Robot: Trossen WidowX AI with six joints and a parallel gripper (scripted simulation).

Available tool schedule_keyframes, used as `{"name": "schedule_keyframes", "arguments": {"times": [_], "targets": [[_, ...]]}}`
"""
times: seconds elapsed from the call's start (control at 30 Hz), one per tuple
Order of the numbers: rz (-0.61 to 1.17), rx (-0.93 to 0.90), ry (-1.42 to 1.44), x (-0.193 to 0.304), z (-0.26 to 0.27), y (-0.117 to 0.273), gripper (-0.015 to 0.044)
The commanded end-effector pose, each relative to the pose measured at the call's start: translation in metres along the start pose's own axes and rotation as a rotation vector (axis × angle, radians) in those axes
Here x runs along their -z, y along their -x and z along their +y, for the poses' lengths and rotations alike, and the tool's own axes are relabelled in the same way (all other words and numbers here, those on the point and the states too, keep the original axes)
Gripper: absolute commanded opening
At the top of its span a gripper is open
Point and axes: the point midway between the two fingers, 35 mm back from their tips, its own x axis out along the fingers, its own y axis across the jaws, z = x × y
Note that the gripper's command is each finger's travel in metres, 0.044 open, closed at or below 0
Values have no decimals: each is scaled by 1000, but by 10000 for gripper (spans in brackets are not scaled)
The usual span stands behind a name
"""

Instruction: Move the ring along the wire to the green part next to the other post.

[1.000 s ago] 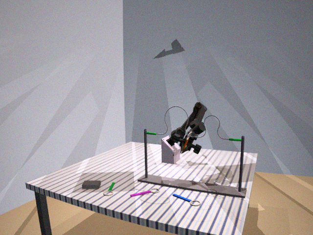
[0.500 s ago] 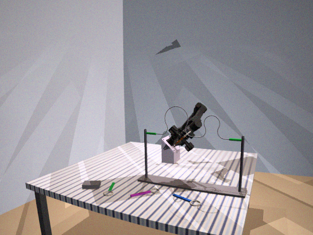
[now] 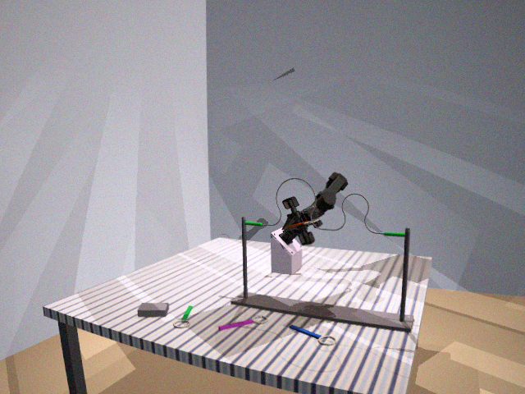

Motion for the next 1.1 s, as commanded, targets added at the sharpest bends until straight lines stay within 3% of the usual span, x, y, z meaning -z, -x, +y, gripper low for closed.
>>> {"name": "schedule_keyframes", "arguments": {"times": [0.0,1.07], "targets": [[5,52,76,-3,-16,4,-150],[63,303,525,-28,-89,27,-150]]}}
